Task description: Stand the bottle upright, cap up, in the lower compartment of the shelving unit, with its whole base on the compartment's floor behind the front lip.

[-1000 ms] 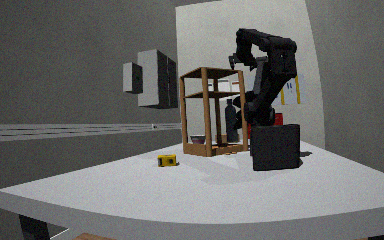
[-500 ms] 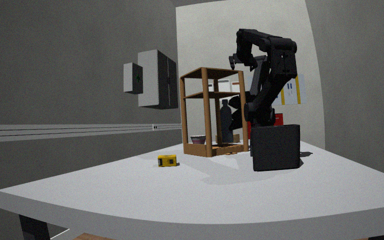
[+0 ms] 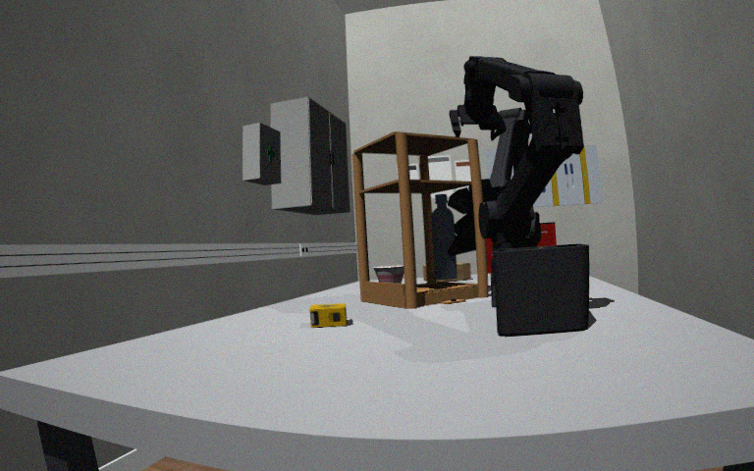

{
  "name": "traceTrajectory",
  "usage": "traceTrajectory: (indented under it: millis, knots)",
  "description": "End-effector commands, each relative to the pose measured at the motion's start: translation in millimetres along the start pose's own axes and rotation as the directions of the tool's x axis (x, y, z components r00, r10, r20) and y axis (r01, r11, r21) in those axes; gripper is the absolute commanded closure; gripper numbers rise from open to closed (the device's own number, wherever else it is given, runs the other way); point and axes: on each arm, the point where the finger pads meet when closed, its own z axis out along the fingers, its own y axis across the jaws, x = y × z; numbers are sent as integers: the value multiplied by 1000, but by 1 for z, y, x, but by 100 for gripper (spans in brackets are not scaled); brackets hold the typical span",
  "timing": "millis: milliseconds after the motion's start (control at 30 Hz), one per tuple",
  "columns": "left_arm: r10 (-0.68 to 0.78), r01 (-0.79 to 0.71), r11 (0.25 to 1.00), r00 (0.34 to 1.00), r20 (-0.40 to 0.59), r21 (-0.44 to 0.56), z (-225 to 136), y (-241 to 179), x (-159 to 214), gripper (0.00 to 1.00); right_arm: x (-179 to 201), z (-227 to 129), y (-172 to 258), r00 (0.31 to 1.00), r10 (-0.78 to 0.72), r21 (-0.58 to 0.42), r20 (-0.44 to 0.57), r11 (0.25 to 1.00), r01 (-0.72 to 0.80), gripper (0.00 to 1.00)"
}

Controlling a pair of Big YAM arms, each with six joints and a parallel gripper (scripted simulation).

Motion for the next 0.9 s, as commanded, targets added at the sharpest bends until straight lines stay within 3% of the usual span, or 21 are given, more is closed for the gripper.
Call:
traceTrajectory:
  millis: [0, 533, 700, 833, 867]
  knots:
    - [-2, 2, 1000, 1000, 21, -1, -6, 0, -10, 0, -25, 17, 7, 996, 34, -10, 78, 999, -33, 47]
    - [-2, 2, 1000, 1000, 21, -1, -6, 0, -10, 0, -31, 12, 12, 995, 36, -24, 91, 999, -34, 47]
    - [-2, 2, 1000, 1000, 21, -1, -6, 0, -10, 0, -2, 13, 4, 1000, 12, -3, 24, 1000, -12, 47]
    - [-2, 2, 1000, 1000, 21, -1, -6, 0, -10, 0, -2, 13, 4, 1000, 12, -3, 24, 1000, -12, 47]
    - [-2, 2, 1000, 1000, 21, -1, -6, 0, -10, 0, -3, 13, 5, 1000, 12, -3, 24, 1000, -12, 36]
